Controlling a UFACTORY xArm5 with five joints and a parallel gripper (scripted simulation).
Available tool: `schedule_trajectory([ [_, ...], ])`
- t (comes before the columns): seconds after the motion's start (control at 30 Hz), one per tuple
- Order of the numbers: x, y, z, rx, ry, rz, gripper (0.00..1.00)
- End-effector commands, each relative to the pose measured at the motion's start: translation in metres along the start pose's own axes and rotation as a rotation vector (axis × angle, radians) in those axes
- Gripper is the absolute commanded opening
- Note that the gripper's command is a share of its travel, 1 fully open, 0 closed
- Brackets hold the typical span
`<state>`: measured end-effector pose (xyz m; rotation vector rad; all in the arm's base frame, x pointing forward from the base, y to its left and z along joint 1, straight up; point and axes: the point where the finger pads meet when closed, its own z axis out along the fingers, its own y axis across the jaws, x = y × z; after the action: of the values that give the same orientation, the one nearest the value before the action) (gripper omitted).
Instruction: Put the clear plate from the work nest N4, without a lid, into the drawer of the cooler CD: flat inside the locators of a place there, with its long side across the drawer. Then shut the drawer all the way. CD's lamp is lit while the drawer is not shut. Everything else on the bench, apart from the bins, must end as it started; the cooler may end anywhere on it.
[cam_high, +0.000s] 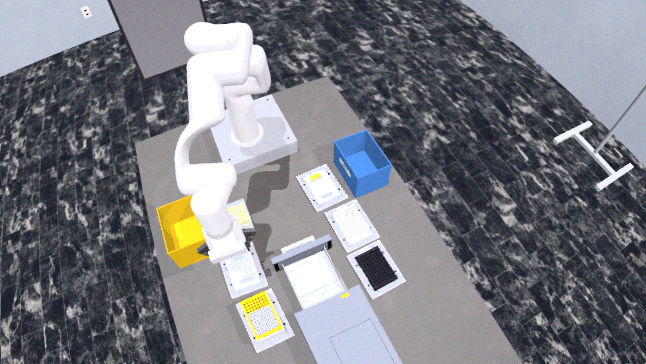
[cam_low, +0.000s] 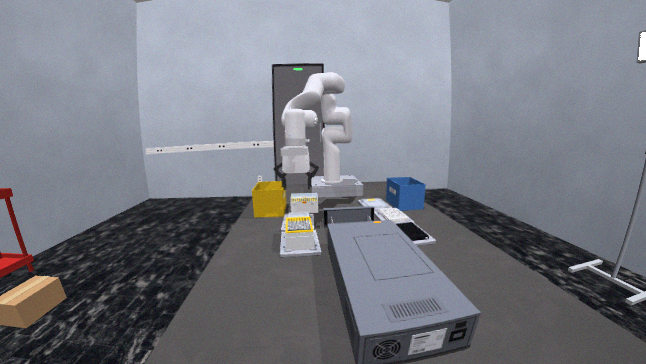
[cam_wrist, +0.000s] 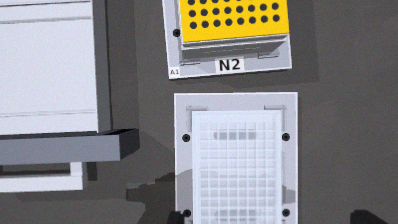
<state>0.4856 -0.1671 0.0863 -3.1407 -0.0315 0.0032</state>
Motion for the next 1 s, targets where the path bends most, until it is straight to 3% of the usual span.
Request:
schedule_trajectory([
  [0.0, 0.002, 0.001, 0.004, -0.002, 0.005, 0.0, 1.0],
  [0.97, 0.002, 0.001, 0.046, -0.002, 0.005, 0.0, 1.0],
])
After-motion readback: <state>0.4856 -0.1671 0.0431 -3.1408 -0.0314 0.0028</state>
